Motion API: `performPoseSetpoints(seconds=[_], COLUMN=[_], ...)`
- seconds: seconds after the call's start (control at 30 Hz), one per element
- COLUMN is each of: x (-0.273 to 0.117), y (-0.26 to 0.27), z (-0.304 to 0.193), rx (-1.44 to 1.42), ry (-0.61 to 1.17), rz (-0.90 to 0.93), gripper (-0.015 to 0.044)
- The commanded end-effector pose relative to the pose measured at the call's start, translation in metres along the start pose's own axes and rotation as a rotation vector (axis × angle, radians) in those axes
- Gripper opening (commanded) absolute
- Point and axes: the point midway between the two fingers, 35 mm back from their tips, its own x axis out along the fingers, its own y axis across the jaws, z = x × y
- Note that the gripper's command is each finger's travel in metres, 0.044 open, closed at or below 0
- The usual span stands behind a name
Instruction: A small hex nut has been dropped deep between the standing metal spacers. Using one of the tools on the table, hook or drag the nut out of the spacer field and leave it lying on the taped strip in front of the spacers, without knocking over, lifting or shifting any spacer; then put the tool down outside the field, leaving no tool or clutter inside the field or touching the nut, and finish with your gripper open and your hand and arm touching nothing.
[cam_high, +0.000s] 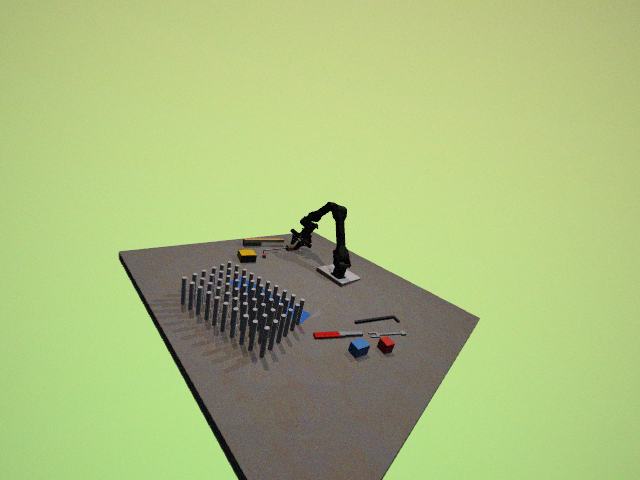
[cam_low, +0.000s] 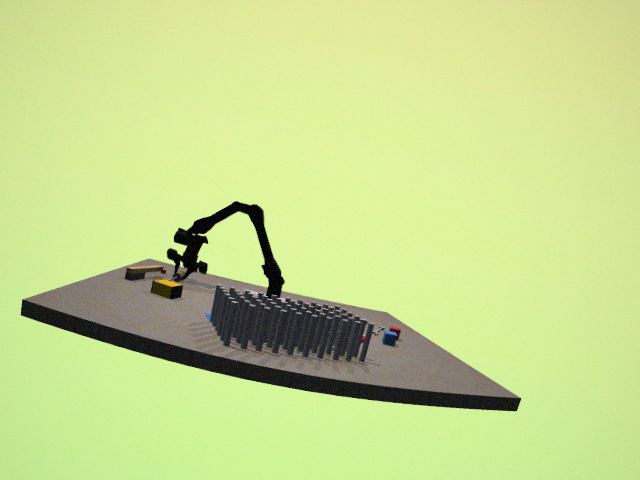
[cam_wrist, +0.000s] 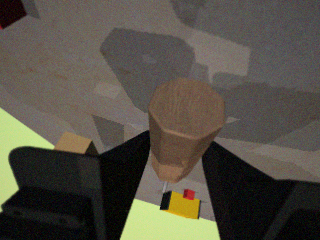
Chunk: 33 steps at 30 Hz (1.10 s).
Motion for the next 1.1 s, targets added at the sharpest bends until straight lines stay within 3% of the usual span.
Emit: performPoseSetpoints(seconds=[0.0,0.13,1.07], x=[-0.002,-0.018,-0.140], y=[0.000,0.009,0.024], z=[-0.002,-0.012,-0.094], rx=[-0.003,-0.003,0.000], ry=[0.004,0.003,0.001], rz=[-0.002,-0.001,0.000], gripper=[0.0094,0.0000,0.0000])
